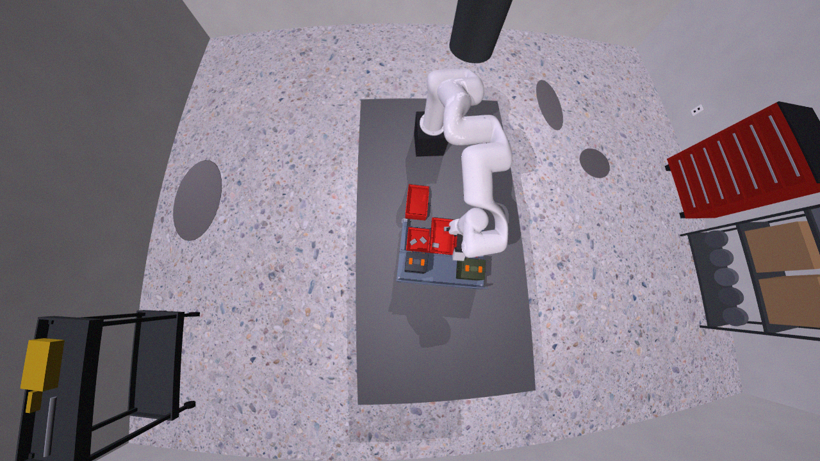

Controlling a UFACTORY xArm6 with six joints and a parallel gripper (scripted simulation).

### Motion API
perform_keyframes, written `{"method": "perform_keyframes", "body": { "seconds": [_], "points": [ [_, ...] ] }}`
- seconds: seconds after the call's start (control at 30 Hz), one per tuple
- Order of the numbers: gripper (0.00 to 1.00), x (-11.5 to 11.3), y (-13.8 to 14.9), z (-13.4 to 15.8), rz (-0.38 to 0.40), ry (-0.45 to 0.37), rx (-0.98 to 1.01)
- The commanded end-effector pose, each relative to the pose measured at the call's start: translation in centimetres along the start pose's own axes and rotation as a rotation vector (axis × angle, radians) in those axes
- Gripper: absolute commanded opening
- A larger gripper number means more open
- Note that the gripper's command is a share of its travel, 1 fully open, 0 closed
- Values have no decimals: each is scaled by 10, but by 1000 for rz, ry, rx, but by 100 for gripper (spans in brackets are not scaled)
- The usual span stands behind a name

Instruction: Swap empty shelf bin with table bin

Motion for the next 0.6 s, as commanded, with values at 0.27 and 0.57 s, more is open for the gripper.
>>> {"method": "perform_keyframes", "body": {
  "seconds": [0.27, 0.57],
  "points": [
    [10, -5, 0, -1, -1, 4, 0],
    [0, -5, 0, -1, -1, 4, 0]
  ]
}}
Point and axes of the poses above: the point where the finger pads meet when closed, its own x axis out along the fingers, its own y axis across the jaws, z = x × y, the point moved 6 cm from there along -x, back along the fingers, and after that the axes turned 5 degrees about -x, right-handed, at the moved point
